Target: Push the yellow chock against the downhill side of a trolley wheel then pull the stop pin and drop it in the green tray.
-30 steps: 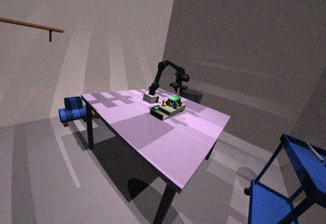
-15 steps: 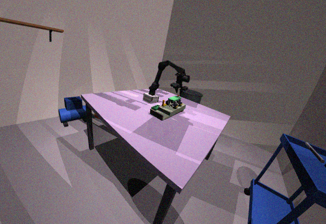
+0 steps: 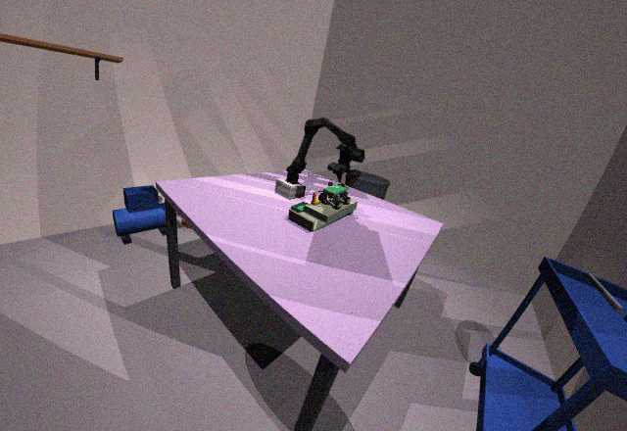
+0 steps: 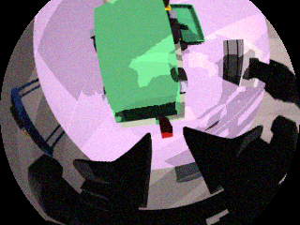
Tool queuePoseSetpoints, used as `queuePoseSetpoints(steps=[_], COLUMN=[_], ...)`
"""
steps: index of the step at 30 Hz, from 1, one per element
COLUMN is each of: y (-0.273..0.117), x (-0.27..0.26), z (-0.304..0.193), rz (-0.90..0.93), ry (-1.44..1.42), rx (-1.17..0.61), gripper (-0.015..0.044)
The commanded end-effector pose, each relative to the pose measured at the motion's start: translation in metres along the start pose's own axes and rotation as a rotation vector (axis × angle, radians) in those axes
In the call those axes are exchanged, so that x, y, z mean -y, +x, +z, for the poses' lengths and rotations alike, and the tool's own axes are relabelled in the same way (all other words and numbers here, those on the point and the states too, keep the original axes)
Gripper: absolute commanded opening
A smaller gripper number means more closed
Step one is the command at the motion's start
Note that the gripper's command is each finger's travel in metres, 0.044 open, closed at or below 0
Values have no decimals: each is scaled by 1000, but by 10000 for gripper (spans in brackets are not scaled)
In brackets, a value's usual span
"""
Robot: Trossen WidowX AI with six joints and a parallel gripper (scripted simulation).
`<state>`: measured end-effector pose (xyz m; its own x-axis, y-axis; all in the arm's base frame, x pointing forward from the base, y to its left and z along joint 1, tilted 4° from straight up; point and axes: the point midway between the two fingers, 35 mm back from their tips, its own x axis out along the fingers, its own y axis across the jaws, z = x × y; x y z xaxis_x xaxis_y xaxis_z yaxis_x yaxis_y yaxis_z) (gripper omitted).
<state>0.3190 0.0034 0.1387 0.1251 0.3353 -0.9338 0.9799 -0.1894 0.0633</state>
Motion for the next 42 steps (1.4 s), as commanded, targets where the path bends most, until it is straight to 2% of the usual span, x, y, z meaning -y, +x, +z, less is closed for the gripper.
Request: queuePoseSetpoints(steps=[1, 31, 36, 42], y=[3, 42, 39, 39], x=[0, 0, 0, 0], z=[0, 0, -1, -1], rz=[-2, -2, 3, 3], ry=[5, 5, -1, -1], rx=[-3, -5, -4, -4], gripper=[190, 190, 59, 19])
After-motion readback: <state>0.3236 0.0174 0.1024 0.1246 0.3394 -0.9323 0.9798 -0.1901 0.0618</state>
